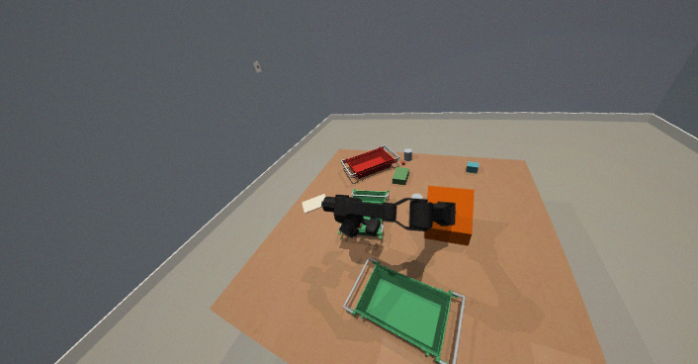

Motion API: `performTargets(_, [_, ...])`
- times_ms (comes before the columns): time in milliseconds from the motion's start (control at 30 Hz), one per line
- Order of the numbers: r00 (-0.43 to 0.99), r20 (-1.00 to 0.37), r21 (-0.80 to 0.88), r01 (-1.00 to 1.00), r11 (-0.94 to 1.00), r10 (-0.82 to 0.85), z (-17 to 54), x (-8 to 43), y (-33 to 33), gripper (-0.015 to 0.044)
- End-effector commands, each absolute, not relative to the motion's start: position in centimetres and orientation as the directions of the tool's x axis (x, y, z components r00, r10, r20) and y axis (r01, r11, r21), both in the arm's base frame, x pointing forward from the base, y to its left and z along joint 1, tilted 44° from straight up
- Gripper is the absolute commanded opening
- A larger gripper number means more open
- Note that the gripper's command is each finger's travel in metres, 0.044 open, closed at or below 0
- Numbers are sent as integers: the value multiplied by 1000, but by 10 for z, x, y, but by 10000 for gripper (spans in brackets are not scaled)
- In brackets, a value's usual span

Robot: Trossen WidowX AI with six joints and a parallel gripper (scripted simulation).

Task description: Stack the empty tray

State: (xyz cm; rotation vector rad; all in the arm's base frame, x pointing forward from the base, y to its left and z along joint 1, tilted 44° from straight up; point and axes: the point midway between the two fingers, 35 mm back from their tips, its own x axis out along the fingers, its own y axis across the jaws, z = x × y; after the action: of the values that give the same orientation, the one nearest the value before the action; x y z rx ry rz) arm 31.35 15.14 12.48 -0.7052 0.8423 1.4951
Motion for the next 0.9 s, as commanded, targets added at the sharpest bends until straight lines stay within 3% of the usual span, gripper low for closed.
performTargets(0, [-73, -828, -88, -962, -259, 555, 150, 269, 180, 440])
performTargets(267, [-57, -784, -469, -599, -649, 619, 186, 165, 216, 440])
performTargets(533, [-98, -701, -704, -64, -708, 706, 195, 75, 214, 440])
performTargets(867, [-100, -700, -706, -52, -706, 707, 192, 74, 217, 440])
